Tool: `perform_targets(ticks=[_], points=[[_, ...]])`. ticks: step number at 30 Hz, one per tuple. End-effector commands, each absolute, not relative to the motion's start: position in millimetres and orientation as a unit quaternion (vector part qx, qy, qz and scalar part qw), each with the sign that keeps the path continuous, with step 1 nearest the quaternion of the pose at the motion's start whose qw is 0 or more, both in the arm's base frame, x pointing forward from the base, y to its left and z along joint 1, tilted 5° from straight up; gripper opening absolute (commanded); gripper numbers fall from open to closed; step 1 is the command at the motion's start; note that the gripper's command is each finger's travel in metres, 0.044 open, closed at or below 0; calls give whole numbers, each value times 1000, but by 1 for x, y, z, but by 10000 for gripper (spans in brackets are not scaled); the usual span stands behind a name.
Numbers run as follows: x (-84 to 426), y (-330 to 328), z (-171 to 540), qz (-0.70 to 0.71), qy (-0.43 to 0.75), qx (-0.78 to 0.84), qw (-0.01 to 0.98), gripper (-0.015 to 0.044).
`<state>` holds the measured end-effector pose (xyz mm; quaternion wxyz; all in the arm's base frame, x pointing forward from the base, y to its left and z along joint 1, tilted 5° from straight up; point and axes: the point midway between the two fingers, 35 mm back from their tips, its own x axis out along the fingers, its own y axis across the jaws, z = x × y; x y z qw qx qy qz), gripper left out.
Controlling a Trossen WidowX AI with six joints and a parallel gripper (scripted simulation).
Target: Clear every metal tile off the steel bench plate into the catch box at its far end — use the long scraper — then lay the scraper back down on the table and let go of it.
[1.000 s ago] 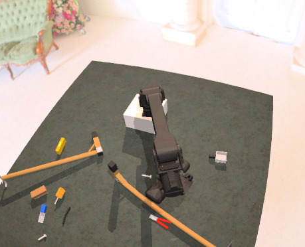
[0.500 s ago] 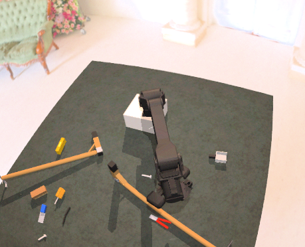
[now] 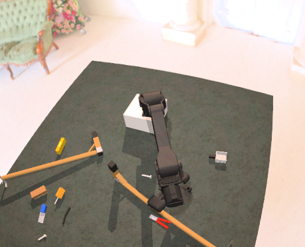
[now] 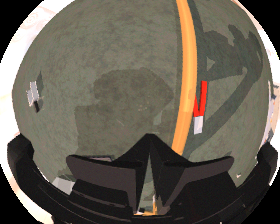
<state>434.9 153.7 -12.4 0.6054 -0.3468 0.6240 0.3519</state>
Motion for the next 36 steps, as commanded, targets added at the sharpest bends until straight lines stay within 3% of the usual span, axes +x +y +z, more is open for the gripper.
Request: perform_targets(ticks=[1, 18, 36], points=[[431, 153, -28, 349, 630, -344, 603, 0], [423, 150, -71, 344, 633, -338, 605, 0], [434, 145, -73, 343, 630, -339, 609, 0]])
